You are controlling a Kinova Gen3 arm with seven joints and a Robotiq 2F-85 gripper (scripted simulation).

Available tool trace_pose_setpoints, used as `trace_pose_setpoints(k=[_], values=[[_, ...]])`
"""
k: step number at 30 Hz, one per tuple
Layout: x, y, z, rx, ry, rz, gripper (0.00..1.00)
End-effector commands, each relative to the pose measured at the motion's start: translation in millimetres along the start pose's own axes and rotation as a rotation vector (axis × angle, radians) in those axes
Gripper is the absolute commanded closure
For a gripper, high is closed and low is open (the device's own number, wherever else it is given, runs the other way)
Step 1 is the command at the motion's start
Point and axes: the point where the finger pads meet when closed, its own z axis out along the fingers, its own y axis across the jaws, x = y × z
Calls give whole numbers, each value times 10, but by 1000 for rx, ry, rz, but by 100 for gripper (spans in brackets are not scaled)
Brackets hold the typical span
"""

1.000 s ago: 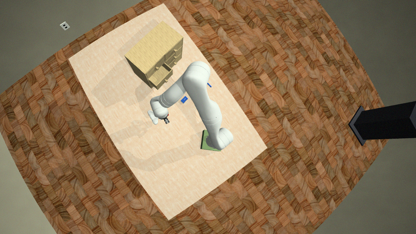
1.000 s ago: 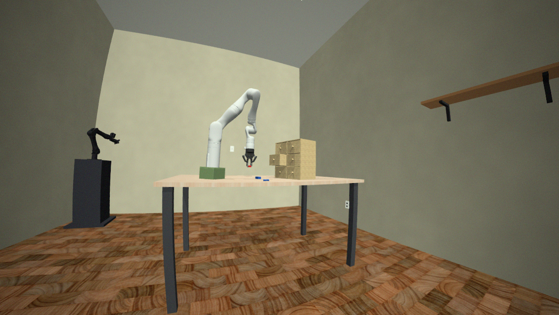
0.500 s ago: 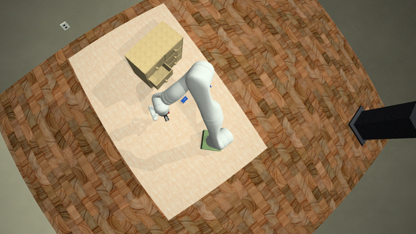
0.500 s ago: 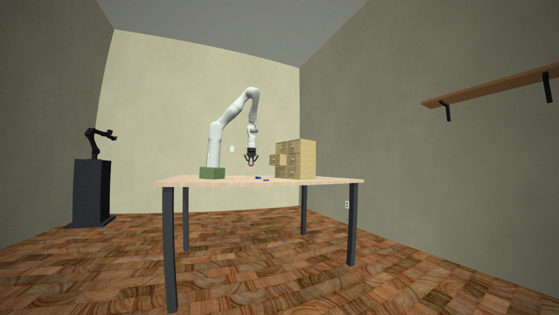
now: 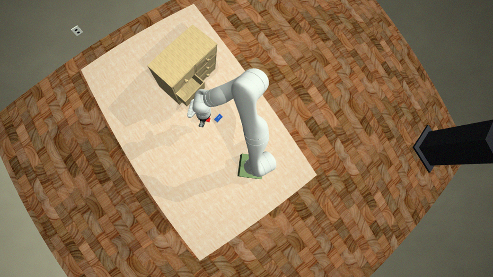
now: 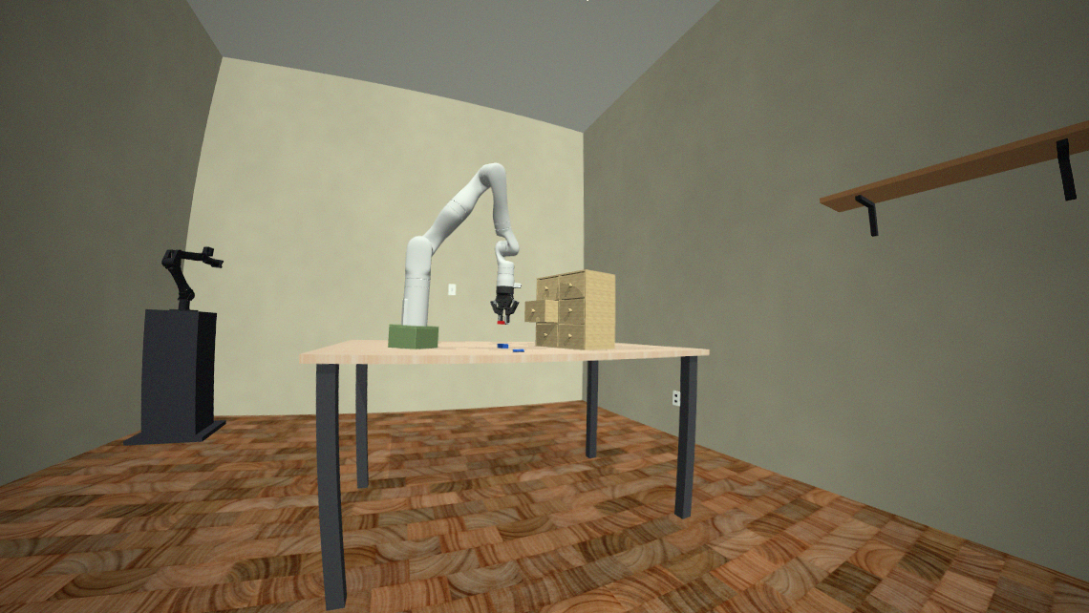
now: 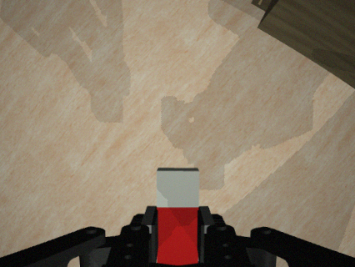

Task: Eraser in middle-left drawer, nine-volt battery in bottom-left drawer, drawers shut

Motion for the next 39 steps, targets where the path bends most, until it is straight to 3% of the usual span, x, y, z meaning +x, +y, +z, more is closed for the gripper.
trace_pose_setpoints(k=[1, 2, 5, 7, 11, 25, 39], values=[[-88, 238, -19, -6, 5, 107, 81], [-166, 387, -21, -6, 7, 209, 81], [-166, 387, -21, -6, 7, 209, 81], [-301, 621, -27, -6, 12, 373, 81], [-407, 786, -33, -7, 16, 490, 81], [-417, 801, -77, -7, 16, 501, 81], [-421, 798, -388, -7, 16, 501, 81]])
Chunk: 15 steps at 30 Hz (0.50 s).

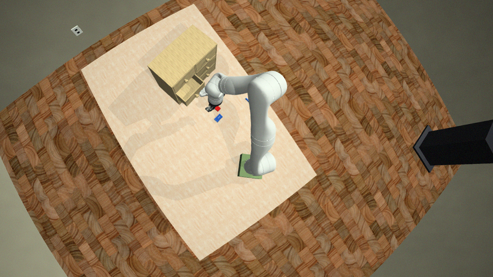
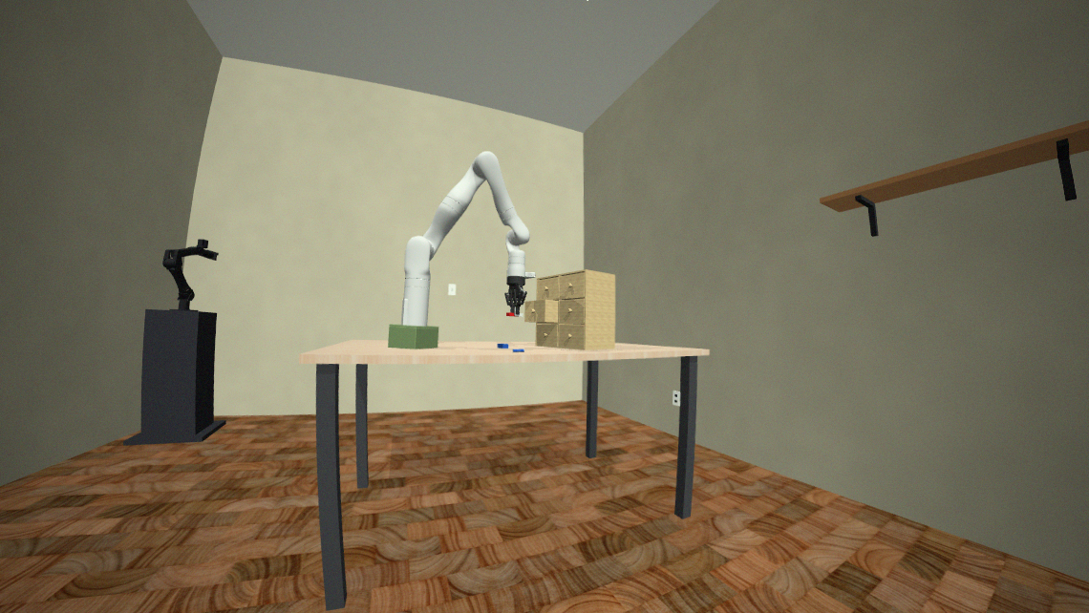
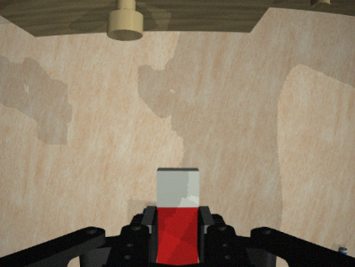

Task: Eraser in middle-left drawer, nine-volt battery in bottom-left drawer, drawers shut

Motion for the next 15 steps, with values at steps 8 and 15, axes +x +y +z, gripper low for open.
trace_pose_setpoints(k=[8, 15], values=[[24, 37, -420, -7, 12, 6, 81], [21, 34, -779, -7, 12, 6, 81]])
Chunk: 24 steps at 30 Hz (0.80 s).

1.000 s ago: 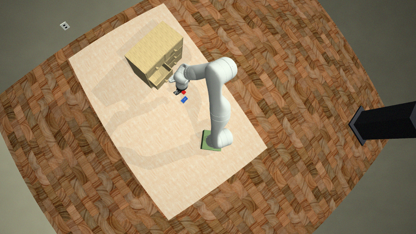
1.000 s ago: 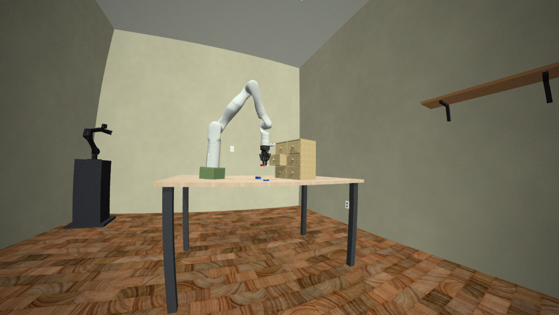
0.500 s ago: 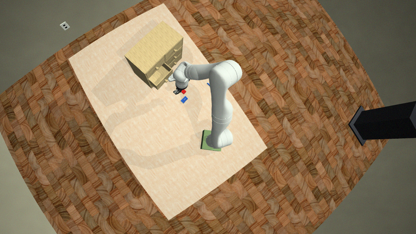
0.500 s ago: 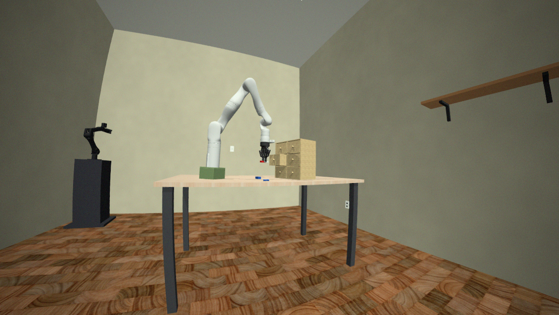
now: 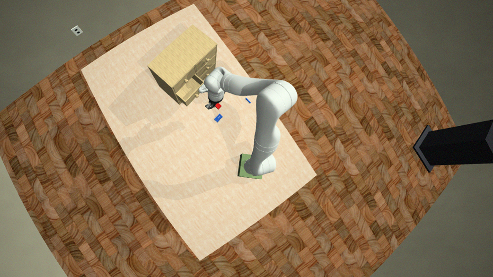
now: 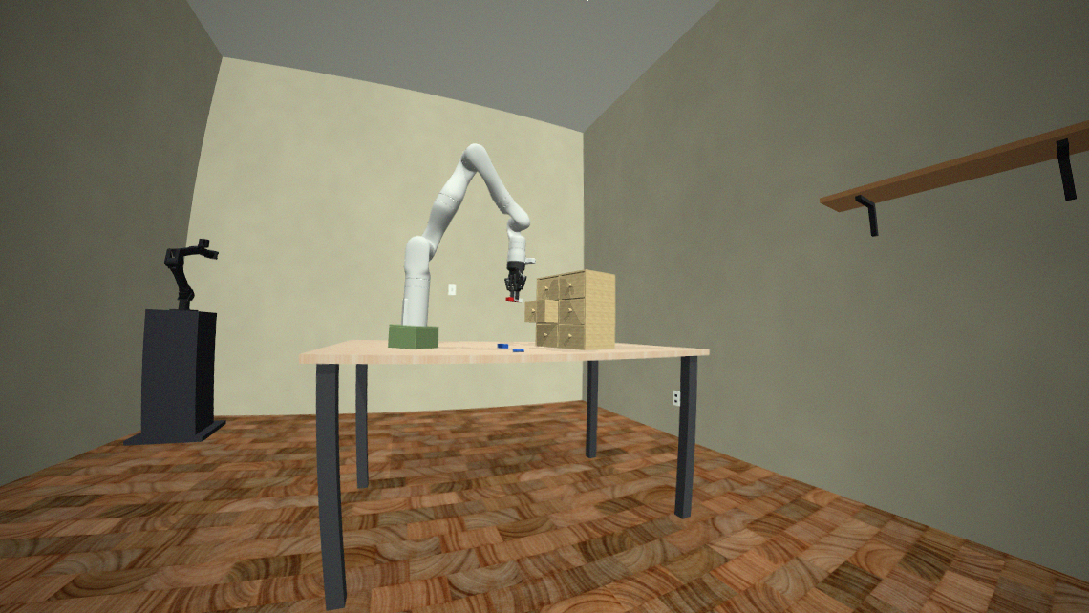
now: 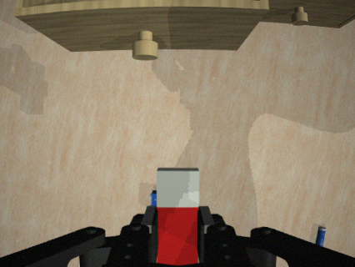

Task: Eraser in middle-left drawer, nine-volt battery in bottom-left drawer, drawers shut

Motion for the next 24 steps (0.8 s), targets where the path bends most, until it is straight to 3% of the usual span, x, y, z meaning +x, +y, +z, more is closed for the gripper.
trace_pose_setpoints(k=[1, 16, 24], values=[[53, 59, -167, -15, 26, 9, 81], [39, 50, -789, -15, 26, 9, 81], [35, 47, -951, -15, 26, 9, 81]])
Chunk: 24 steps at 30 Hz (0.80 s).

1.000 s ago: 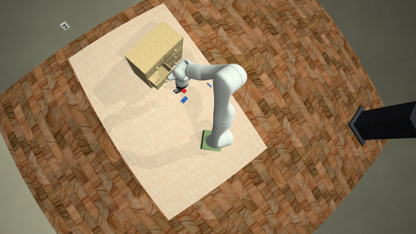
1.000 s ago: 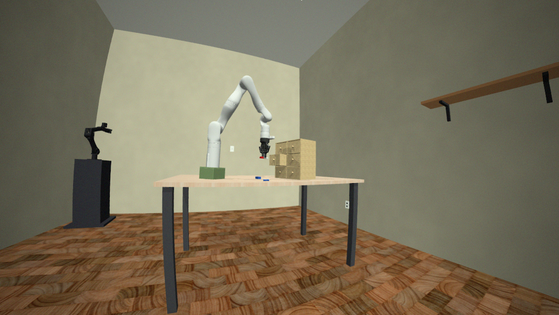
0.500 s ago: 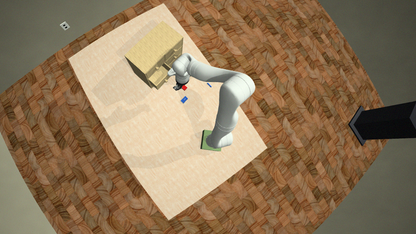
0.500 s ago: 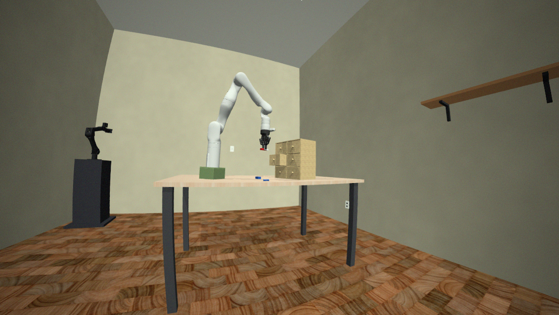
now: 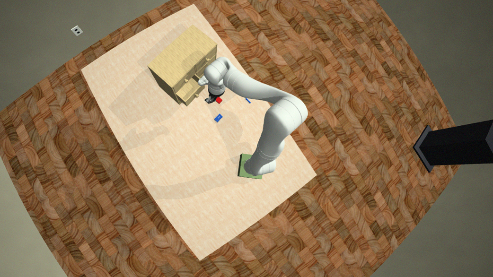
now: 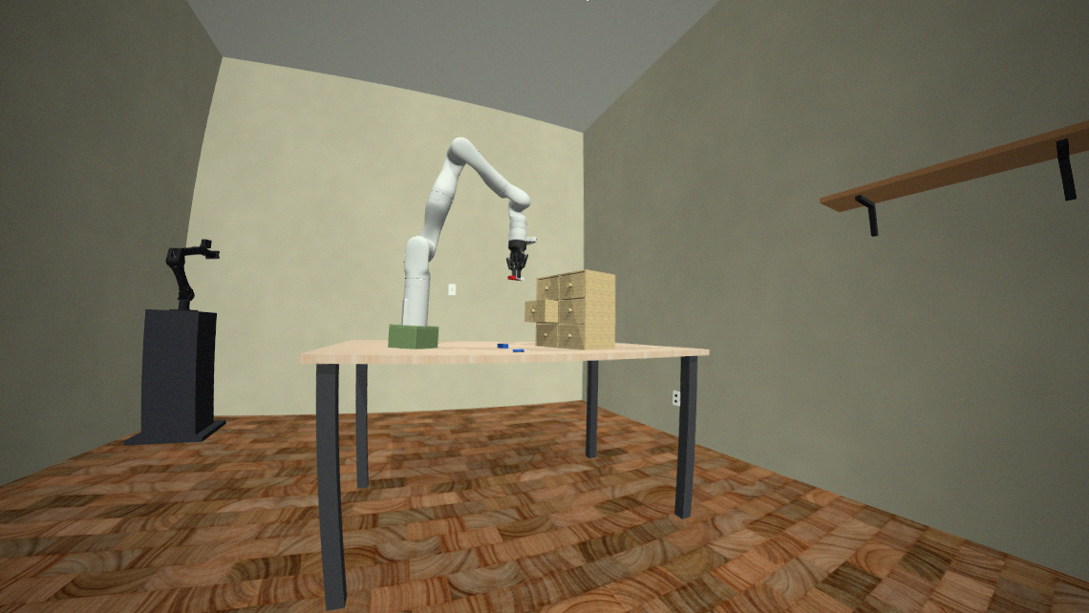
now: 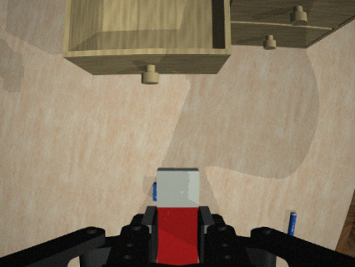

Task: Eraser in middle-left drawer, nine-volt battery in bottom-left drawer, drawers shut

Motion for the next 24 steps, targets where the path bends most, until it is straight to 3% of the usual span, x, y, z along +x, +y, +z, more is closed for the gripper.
trace_pose_setpoints(k=[1, 24], values=[[23, 17, -90, -6, 12, 3, 81], [23, 16, -179, -6, 12, 3, 81]])
